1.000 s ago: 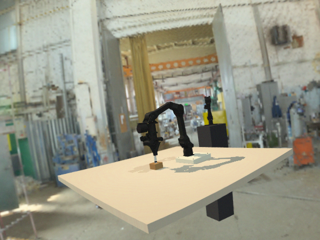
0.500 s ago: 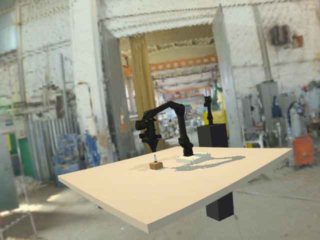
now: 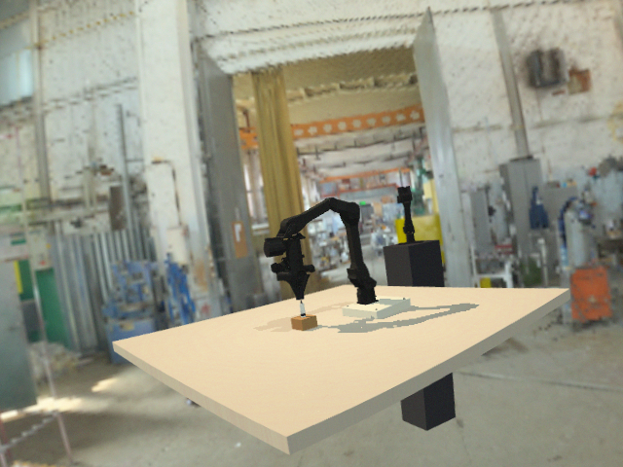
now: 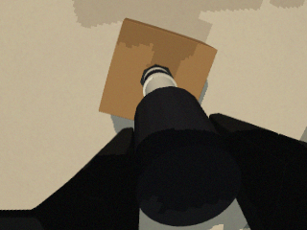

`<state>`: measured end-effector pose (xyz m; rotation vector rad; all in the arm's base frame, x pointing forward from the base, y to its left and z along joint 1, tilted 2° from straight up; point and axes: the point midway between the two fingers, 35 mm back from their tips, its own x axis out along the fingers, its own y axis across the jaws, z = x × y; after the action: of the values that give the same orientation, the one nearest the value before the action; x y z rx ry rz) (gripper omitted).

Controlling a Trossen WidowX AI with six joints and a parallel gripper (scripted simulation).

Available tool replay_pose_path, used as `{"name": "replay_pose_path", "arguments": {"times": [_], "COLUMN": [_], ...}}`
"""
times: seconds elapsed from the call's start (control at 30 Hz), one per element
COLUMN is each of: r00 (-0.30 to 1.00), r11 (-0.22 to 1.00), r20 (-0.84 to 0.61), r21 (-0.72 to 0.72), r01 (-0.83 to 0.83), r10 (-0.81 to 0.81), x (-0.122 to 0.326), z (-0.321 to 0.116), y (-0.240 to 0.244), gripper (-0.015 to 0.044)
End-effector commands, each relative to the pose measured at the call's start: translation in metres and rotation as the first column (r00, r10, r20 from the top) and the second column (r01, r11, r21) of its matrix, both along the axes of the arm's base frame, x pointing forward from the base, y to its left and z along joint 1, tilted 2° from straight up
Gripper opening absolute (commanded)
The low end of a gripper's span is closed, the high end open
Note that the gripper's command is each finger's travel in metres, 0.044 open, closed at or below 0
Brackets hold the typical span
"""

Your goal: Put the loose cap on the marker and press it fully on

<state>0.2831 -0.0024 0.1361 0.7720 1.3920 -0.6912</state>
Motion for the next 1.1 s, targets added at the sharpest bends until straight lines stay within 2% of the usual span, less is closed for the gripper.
{"name": "replay_pose_path", "arguments": {"times": [0.0, 0.77, 1.07], "r00": [1.000, 1.000, 1.000], "r11": [1.000, 1.000, 1.000], "r20": [-0.003, -0.003, -0.003], "r21": [0.006, 0.006, 0.006], "r01": [-0.006, -0.006, -0.006], "r10": [0.006, 0.006, 0.006], "x": [0.000, 0.002, 0.001], "z": [-0.008, -0.044, -0.045], "y": [0.001, 0.002, 0.002], "gripper": [0.0000, 0.0000, 0.0000]}}
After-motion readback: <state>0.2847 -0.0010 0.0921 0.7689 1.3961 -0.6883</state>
